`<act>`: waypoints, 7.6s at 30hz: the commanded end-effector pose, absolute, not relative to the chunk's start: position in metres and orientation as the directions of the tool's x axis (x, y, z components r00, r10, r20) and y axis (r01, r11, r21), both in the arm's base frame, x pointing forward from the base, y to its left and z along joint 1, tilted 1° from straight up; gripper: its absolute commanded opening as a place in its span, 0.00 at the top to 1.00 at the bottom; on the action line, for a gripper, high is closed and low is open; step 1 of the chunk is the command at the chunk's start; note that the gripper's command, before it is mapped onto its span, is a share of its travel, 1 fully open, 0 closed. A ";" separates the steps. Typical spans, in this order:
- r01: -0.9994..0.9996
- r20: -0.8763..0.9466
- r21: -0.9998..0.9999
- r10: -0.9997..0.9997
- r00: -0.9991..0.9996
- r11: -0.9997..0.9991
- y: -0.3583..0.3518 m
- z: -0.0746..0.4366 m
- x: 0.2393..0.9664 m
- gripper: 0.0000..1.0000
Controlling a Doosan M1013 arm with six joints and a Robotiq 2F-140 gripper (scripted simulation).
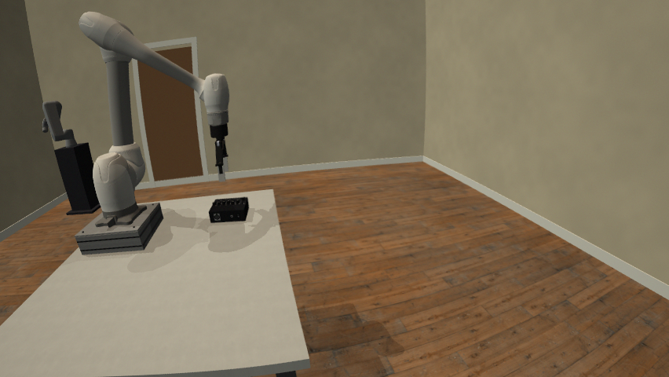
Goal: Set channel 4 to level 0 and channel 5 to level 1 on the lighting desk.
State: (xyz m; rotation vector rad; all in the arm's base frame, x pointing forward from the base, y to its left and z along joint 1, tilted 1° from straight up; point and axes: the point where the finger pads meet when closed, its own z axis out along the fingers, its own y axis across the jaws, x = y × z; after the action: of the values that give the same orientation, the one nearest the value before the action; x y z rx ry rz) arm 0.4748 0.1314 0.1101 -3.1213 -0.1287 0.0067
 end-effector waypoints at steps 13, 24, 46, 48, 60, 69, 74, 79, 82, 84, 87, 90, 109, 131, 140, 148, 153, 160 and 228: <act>0.681 0.003 -0.005 0.681 0.733 -0.733 0.121 0.066 0.475 0.00; 0.957 -0.005 0.008 0.957 0.290 -0.290 0.116 0.045 0.474 0.00; 1.000 0.022 -0.006 1.000 0.018 -0.018 0.116 0.045 0.474 0.90; 1.000 0.022 -0.006 1.000 0.018 -0.018 0.116 0.045 0.474 0.90; 1.000 0.022 -0.006 1.000 0.018 -0.018 0.116 0.045 0.474 0.90; 1.000 0.022 -0.006 1.000 0.018 -0.018 0.116 0.044 0.474 0.90; 1.000 0.022 -0.006 1.000 0.018 -0.017 0.116 0.043 0.474 0.90; 1.000 0.022 -0.006 1.000 0.017 -0.017 0.116 0.041 0.474 0.90; 1.000 0.022 -0.006 1.000 0.017 -0.017 0.116 0.039 0.474 0.90; 1.000 0.022 -0.006 1.000 0.017 -0.017 0.116 0.038 0.474 0.90; 1.000 0.022 -0.006 1.000 0.017 -0.017 0.116 0.037 0.474 0.90; 1.000 0.022 -0.006 1.000 0.017 -0.017 0.116 0.035 0.474 0.90; 1.000 0.022 -0.006 1.000 0.017 -0.017 0.116 0.024 0.474 0.90; 1.000 0.022 -0.006 1.000 0.017 -0.017 0.116 0.020 0.474 0.90; 1.000 0.022 -0.006 1.000 0.017 -0.017 0.116 0.020 0.474 0.90; 1.000 0.022 -0.006 1.000 0.017 -0.017 0.116 0.020 0.474 0.90; 1.000 0.022 -0.006 1.000 0.017 -0.017 0.116 0.020 0.474 0.90; 1.000 0.022 -0.006 1.000 0.017 -0.017 0.116 0.020 0.474 0.90; 1.000 0.022 -0.006 1.000 0.017 -0.017 0.118 0.008 0.474 0.90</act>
State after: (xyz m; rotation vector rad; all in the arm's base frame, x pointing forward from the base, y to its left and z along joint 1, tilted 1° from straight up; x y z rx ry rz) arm 0.4739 0.1176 0.0084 -2.2263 -2.1881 -0.0179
